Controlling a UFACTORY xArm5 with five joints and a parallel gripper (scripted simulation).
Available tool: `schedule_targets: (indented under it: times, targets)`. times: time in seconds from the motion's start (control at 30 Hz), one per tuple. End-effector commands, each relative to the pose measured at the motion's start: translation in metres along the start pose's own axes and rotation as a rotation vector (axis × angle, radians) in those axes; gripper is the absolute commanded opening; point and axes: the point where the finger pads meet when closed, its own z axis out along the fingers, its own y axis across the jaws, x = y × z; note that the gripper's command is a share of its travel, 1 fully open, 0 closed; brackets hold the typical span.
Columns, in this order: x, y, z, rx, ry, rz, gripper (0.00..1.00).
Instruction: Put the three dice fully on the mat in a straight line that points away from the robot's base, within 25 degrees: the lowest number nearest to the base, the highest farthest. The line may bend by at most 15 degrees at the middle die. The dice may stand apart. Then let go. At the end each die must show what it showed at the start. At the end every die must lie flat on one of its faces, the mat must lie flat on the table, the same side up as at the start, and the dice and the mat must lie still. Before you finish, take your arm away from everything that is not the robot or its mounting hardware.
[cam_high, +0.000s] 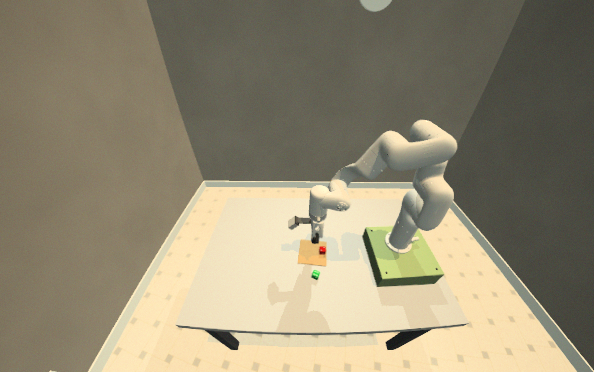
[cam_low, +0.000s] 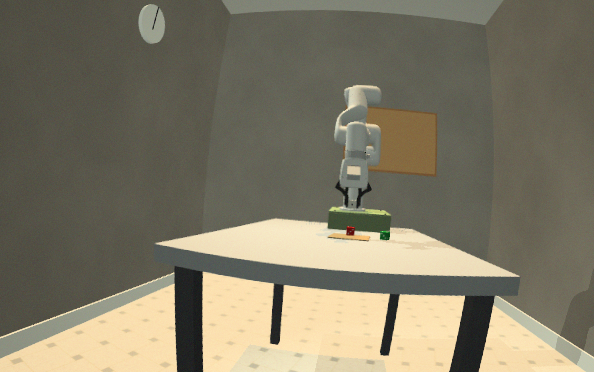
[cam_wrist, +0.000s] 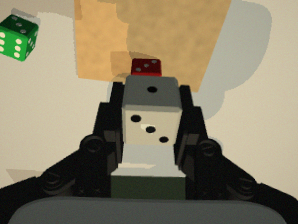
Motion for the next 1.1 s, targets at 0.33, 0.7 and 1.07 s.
schedule_targets:
  times: [0.33,0.7,1.07]
  targets:
    - [0.001,0.000,0.016,0.000,0.003,0.001,0.27]
    - [0.002,-0.001,0.058,0.000,0.003,0.001,0.27]
    - [0.002,-0.001,0.090,0.000,0.003,0.001,0.27]
